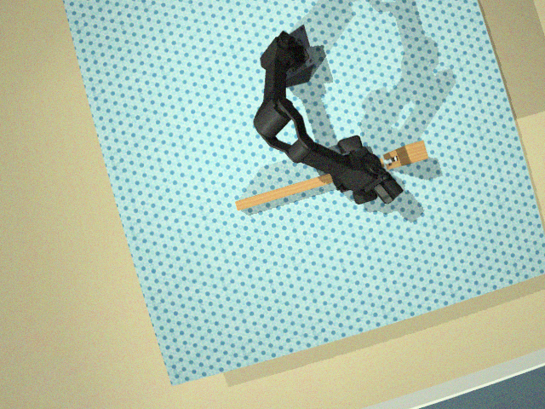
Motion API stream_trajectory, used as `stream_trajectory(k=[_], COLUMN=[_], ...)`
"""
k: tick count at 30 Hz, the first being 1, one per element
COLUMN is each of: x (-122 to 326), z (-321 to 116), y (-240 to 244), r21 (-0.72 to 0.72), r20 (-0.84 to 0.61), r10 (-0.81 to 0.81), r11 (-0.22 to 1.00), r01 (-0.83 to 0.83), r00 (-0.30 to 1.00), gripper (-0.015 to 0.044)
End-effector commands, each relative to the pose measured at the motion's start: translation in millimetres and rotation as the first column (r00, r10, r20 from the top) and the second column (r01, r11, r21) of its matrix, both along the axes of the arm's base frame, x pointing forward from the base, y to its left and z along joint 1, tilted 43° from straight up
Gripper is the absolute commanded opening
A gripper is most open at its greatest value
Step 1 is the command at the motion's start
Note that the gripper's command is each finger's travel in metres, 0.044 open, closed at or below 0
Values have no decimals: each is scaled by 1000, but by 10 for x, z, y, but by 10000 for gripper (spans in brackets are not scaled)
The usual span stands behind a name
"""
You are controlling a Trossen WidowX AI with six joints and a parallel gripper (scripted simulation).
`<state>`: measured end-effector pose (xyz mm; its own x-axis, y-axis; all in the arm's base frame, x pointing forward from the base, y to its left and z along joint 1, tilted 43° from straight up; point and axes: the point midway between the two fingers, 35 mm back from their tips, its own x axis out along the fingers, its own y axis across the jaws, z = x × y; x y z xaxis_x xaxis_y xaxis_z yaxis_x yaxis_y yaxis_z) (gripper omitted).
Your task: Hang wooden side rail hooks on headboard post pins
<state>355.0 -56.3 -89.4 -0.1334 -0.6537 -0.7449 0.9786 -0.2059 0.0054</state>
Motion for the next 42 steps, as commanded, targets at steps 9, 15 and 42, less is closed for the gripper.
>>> stream_trajectory(k=[9, 15, 42], x=[9, 11, 17], z=[22, 29, 62], y=[16, 22, 52], r21=[-2, -2, -2], r20=[-3, -3, -3], r10=[3, 3, 3], r11=[1000, 1000, 1000], r01=[-3, -3, -3], r00=[1000, 1000, 1000], gripper=[0, 0, 0])
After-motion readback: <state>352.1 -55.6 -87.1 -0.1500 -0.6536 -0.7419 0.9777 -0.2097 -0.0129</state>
